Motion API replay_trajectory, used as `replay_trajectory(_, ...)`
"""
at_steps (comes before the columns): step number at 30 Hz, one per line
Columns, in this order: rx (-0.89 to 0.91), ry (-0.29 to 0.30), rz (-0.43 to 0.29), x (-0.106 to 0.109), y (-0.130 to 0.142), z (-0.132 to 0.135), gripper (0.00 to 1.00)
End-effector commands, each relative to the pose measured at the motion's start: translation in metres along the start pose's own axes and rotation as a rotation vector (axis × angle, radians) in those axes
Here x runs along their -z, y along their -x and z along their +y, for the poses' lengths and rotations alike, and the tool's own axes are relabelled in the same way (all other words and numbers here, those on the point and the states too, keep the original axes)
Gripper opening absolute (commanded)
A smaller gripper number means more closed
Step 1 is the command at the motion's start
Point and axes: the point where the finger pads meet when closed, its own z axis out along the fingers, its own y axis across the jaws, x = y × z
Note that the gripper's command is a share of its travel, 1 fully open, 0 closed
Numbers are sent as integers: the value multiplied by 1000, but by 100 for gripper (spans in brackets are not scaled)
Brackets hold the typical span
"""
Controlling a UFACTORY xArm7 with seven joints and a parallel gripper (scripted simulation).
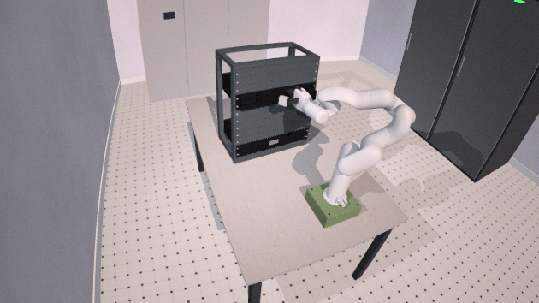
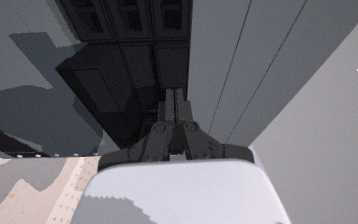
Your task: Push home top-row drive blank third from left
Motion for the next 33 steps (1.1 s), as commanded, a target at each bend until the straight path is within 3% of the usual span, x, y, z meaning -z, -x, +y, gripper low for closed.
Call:
replay_trajectory(1, -1, 4, -1, -1, 0, 2, 0)
replay_trajectory(33, -1, 4, -1, -7, 1, 2, 0)
